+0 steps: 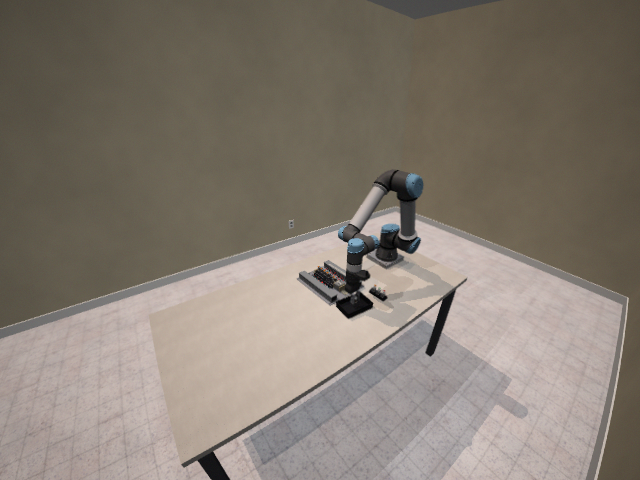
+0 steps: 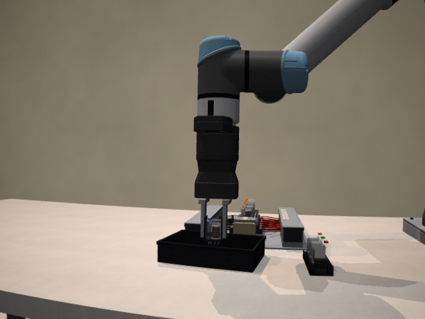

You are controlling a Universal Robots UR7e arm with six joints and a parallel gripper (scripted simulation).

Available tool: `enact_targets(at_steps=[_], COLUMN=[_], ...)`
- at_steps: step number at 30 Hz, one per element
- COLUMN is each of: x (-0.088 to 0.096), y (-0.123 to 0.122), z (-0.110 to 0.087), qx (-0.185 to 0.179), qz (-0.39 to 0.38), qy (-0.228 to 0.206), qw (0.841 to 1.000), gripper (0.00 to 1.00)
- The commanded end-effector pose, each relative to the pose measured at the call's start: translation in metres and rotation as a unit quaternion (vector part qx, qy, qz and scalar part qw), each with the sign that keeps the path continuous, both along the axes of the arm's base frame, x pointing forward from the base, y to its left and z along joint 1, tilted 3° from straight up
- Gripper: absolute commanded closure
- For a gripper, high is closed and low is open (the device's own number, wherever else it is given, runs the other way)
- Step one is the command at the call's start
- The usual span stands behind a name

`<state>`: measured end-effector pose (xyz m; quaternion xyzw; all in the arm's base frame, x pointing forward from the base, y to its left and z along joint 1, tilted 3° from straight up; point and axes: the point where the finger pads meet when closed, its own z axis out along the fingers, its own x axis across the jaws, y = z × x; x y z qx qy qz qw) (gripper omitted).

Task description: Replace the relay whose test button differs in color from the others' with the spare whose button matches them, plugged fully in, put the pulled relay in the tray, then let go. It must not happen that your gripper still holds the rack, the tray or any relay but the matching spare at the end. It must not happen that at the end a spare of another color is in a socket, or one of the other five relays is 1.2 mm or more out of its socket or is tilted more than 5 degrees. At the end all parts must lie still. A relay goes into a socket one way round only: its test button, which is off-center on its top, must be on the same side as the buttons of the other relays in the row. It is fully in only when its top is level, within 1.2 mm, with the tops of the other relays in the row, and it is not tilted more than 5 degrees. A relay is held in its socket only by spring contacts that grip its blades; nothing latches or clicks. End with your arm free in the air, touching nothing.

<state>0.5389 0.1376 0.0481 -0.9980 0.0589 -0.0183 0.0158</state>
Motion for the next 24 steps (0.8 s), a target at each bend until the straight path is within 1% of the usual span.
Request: enact_targets(at_steps=[1,3,15,20,24], x=[0.0013,0.0022,0.0022,0.0015,0.0015], y=[0.0012,0.0021,0.0021,0.0013,0.0013], z=[-0.0126,-0.0217,-0.0217,-0.013,-0.013], qx=[0.0,0.0,0.0,0.0,0.0], qz=[0.0,0.0,0.0,0.0,0.0], qy=[-0.001,-0.001,-0.001,-0.001,-0.001], qw=[1.0,1.0,1.0,1.0,1.0], gripper=[1.0,1.0,1.0,1.0,1.0])
